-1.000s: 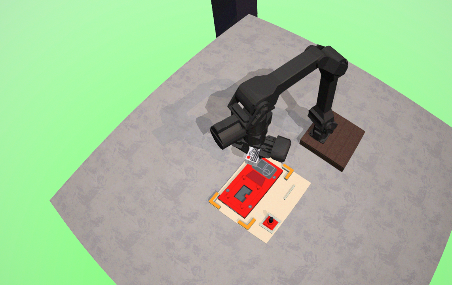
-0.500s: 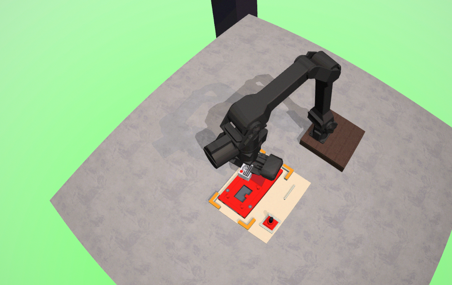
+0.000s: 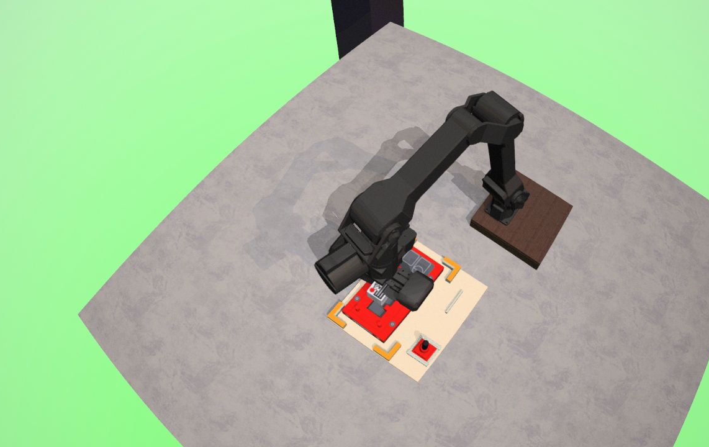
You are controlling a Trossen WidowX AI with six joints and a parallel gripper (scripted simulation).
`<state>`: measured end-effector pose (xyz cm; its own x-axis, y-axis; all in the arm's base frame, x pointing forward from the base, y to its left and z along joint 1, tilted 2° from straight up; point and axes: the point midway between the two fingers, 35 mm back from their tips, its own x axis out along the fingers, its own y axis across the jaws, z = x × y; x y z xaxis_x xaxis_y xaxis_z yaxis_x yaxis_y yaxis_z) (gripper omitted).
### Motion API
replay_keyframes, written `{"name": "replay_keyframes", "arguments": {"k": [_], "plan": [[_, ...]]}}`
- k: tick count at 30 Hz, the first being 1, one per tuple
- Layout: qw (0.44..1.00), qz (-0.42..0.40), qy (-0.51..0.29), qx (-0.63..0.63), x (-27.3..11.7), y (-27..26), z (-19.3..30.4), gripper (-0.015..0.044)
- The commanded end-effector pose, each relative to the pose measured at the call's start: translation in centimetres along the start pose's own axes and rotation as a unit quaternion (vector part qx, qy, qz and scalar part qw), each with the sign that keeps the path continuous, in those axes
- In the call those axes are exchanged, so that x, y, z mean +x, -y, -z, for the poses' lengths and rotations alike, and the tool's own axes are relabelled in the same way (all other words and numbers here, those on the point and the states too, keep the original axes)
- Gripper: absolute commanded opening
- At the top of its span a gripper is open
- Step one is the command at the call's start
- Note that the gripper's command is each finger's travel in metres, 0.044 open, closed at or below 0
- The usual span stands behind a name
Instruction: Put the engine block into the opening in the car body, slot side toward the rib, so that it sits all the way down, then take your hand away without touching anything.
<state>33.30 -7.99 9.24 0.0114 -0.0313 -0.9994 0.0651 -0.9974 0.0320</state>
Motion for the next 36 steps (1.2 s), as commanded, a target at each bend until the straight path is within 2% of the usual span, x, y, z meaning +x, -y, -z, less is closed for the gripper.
{"name": "replay_keyframes", "arguments": {"k": [1,4,10,36], "plan": [[1.000,0.003,0.003,0.019,1.44,0.34,0.88,0.0000],[1.000,0.003,0.003,0.024,1.79,0.42,1.12,0.0000],[0.999,0.003,0.003,0.036,1.77,0.22,0.88,0.0157],[1.000,0.003,0.003,0.020,1.79,0.31,0.85,0.0158]]}}
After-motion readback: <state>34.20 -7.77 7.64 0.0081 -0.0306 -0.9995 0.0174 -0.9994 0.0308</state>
